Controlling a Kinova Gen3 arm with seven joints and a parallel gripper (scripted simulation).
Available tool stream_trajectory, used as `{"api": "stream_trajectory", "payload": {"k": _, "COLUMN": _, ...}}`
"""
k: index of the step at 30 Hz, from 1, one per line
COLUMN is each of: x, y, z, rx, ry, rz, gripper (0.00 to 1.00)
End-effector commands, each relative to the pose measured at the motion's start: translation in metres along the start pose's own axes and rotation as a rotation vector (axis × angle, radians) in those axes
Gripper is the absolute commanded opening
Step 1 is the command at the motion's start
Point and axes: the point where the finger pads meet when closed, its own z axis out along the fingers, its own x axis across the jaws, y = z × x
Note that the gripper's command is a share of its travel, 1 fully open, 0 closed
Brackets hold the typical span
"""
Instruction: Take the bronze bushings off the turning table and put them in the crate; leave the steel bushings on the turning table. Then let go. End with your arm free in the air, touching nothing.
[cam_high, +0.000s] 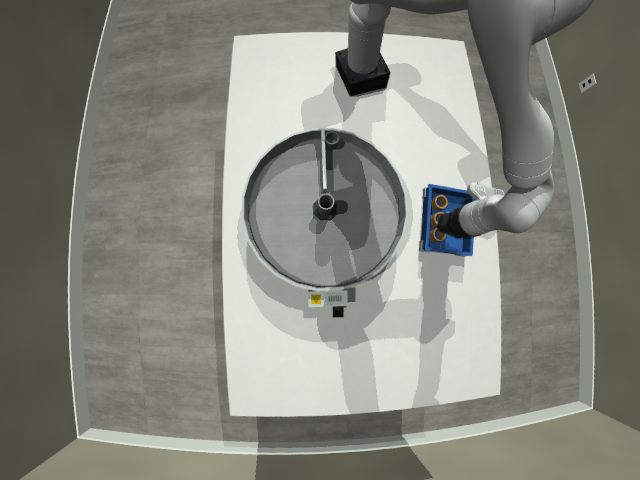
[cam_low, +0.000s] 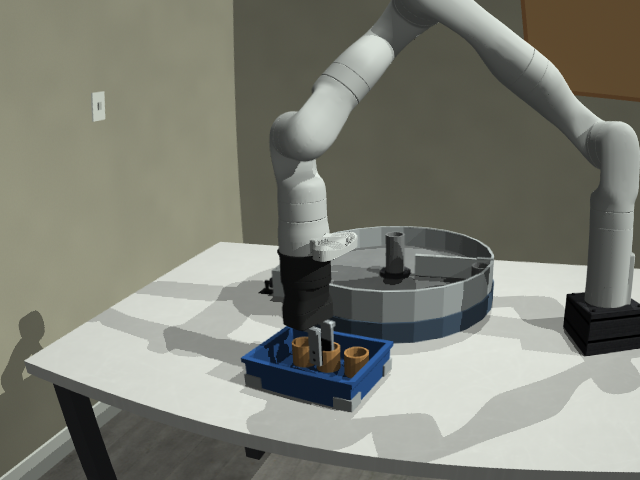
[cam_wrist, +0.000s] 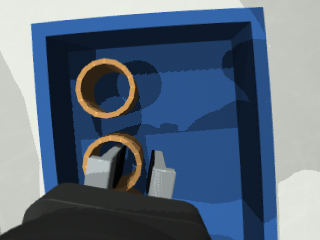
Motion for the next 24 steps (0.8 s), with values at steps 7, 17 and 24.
{"api": "stream_trajectory", "payload": {"k": 7, "x": 0.0, "y": 0.001, "z": -0.007, "rx": -0.002, "ry": 0.002, "rz": 0.0, "gripper": 0.47}}
{"api": "stream_trajectory", "payload": {"k": 17, "x": 0.0, "y": 0.001, "z": -0.007, "rx": -0.002, "ry": 0.002, "rz": 0.0, "gripper": 0.47}}
{"api": "stream_trajectory", "payload": {"k": 24, "x": 0.0, "y": 0.001, "z": -0.013, "rx": -0.002, "ry": 0.002, "rz": 0.0, "gripper": 0.47}}
